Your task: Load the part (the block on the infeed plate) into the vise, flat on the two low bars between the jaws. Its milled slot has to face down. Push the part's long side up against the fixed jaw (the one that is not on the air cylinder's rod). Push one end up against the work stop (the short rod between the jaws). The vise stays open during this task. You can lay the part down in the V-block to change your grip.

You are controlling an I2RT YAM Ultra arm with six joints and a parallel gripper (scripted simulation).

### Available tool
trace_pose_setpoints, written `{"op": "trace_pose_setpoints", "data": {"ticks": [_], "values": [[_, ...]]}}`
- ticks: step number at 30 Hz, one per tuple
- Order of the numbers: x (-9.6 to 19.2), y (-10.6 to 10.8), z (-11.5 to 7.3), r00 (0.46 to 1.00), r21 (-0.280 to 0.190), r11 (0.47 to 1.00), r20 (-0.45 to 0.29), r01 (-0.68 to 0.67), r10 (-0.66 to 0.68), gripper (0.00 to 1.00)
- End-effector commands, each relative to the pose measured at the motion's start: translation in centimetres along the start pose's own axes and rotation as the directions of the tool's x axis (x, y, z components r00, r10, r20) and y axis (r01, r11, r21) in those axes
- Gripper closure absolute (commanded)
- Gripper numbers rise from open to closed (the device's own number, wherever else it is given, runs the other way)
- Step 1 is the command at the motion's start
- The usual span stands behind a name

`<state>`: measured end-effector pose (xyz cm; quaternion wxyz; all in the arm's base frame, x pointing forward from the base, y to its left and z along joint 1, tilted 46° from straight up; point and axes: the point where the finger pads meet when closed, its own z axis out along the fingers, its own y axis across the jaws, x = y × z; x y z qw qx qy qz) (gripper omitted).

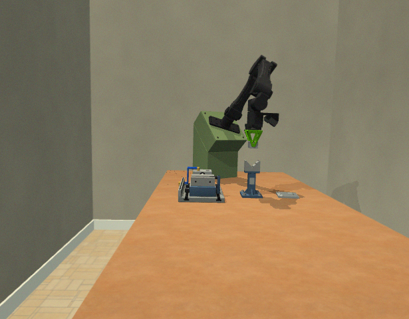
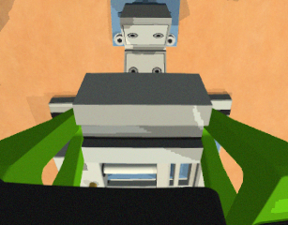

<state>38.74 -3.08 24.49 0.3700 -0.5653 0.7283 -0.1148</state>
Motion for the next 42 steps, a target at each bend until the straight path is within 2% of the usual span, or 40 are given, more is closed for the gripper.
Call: {"op": "trace_pose_setpoints", "data": {"ticks": [1, 19, 23, 42], "values": [[-0.02, -0.24, -1.19, 1.000, 0.028, 1.000, 0.010, 0.002, -0.003, 1.00], [-0.14, -0.75, -1.66, 1.000, 0.039, 0.999, -0.009, -0.003, 0.003, 1.00], [-0.92, -0.86, -1.63, 1.000, 0.040, 0.999, -0.010, 0.013, -0.013, 1.00], [-0.94, -0.89, -1.67, 0.995, 0.041, 0.999, -0.104, 0.012, -0.008, 1.00]]}}
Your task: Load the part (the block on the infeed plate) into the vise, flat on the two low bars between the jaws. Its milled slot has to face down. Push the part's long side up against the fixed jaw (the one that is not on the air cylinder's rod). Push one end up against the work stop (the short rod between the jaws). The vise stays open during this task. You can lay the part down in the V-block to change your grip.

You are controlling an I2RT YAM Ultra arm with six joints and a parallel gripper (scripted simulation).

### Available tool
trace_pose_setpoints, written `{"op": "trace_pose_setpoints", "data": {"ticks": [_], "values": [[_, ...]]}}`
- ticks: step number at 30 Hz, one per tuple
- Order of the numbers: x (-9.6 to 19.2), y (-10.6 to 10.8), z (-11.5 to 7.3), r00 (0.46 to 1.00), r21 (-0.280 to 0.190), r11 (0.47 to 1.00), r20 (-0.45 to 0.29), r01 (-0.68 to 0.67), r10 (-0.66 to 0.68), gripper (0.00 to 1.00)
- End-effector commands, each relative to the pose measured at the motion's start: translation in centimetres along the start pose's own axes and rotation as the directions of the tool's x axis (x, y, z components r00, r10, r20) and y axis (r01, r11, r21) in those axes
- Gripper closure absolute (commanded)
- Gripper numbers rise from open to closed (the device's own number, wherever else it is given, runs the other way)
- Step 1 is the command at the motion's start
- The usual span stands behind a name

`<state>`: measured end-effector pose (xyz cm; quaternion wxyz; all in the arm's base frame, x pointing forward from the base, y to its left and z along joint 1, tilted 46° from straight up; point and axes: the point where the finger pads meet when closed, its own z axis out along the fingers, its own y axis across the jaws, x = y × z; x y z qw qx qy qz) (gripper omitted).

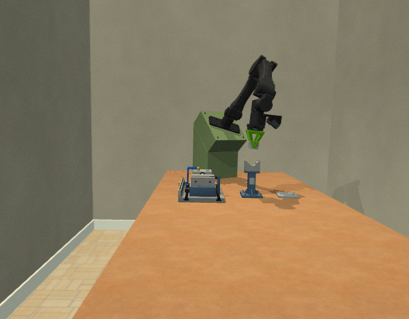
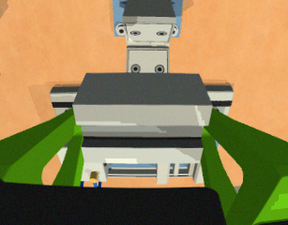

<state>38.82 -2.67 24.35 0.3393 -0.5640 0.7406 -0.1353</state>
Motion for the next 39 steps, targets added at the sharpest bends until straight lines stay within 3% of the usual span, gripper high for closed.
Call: {"op": "trace_pose_setpoints", "data": {"ticks": [1, 12, 16, 39], "values": [[-0.5, -1.0, -2.0, 0.999, 0.048, 0.999, -0.035, 0.002, 0.000, 1.00], [-0.4, -1.0, -1.9, 0.993, 0.048, 0.999, -0.117, 0.001, 0.005, 1.00], [0.0, -0.7, -0.7, 0.986, 0.016, 1.000, -0.166, -0.009, 0.011, 1.00], [-0.1, -0.6, -0.7, 0.922, 0.018, 1.000, -0.387, -0.008, 0.014, 1.00]]}}
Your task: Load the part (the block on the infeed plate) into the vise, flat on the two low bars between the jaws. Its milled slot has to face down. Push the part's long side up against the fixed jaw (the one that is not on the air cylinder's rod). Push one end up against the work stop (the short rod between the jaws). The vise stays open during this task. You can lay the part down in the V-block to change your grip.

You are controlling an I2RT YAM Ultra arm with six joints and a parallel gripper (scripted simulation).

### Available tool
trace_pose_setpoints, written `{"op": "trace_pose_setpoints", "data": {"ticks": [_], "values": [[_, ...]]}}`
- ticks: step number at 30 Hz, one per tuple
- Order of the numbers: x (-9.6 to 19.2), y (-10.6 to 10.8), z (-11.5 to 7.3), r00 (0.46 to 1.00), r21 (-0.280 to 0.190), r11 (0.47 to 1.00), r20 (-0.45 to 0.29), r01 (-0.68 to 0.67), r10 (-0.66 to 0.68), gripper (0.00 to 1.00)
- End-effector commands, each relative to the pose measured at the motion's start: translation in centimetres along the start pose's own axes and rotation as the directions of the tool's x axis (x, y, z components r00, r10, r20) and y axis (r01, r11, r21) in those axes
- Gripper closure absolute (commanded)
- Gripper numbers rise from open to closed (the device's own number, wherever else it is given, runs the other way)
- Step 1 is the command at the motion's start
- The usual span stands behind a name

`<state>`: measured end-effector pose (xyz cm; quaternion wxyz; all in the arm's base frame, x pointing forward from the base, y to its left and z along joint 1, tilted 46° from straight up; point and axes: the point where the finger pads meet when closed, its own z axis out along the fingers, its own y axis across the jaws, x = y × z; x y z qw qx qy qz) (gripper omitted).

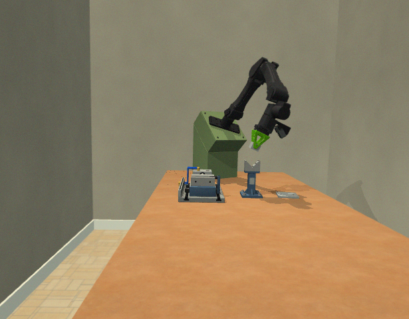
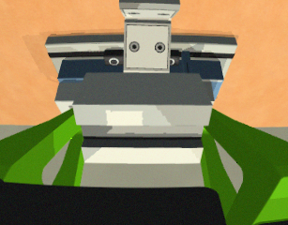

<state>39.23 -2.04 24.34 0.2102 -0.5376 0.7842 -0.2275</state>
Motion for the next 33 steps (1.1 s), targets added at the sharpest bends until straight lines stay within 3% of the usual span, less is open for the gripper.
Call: {"op": "trace_pose_setpoints", "data": {"ticks": [1, 2, 4, 18, 19, 21, 33], "values": [[0.9, -0.5, -0.9, 0.998, 0.016, 1.000, -0.064, -0.023, 0.023, 1.00], [1.0, -0.9, -2.2, 0.998, 0.048, 0.998, -0.063, -0.028, 0.031, 1.00], [0.9, -0.5, -0.9, 0.995, 0.016, 1.000, -0.099, -0.023, 0.024, 1.00], [0.9, -0.5, -0.9, 0.974, 0.017, 1.000, -0.223, -0.022, 0.025, 1.00], [1.3, -1.0, -2.1, 0.974, 0.047, 0.998, -0.224, -0.036, 0.045, 1.00], [0.9, -0.5, -0.9, 0.968, 0.017, 1.000, -0.249, -0.022, 0.025, 1.00], [0.9, -0.5, -0.9, 0.945, 0.018, 1.000, -0.326, -0.022, 0.027, 1.00]]}}
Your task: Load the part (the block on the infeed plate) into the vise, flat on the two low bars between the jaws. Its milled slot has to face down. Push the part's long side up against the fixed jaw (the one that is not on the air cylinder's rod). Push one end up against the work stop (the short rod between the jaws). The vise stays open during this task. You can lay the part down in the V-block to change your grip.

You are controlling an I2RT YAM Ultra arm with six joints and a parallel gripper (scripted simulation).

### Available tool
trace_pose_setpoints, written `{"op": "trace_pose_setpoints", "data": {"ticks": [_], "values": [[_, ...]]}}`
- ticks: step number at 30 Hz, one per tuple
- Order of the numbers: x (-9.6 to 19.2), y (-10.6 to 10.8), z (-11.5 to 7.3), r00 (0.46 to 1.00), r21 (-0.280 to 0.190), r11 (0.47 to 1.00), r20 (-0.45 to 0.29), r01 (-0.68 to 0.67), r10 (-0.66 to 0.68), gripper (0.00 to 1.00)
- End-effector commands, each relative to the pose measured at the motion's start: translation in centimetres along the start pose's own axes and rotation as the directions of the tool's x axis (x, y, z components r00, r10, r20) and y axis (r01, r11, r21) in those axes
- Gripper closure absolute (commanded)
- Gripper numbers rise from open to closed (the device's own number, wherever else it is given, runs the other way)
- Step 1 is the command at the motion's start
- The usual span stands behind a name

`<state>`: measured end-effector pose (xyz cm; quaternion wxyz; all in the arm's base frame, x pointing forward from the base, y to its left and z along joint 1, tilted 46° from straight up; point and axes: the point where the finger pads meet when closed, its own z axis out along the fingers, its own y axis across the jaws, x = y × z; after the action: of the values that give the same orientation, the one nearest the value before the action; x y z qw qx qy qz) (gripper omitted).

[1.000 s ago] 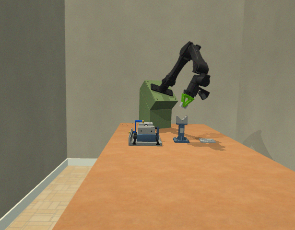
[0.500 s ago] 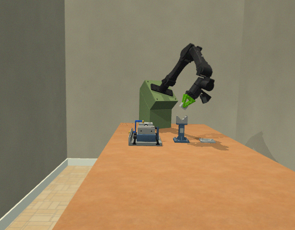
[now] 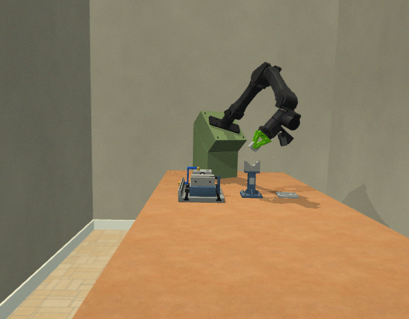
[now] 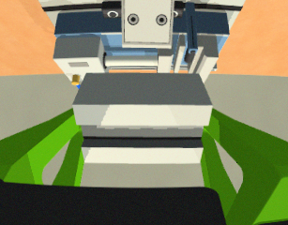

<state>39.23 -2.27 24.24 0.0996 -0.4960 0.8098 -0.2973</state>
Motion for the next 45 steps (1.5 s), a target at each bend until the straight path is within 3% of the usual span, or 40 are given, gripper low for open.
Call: {"op": "trace_pose_setpoints", "data": {"ticks": [1, 3, 6, 45], "values": [[0.92, -0.52, -0.82, 0.999, 0.017, 1.000, -0.052, -0.014, 0.015, 1.00], [1.67, -0.96, -1.72, 0.998, 0.039, 0.999, -0.049, -0.036, 0.038, 1.00], [0.87, -0.49, -0.81, 0.998, 0.017, 1.000, -0.068, -0.013, 0.014, 1.00], [1.52, -0.81, -1.19, 0.996, 0.028, 0.999, -0.086, -0.029, 0.031, 1.00]]}}
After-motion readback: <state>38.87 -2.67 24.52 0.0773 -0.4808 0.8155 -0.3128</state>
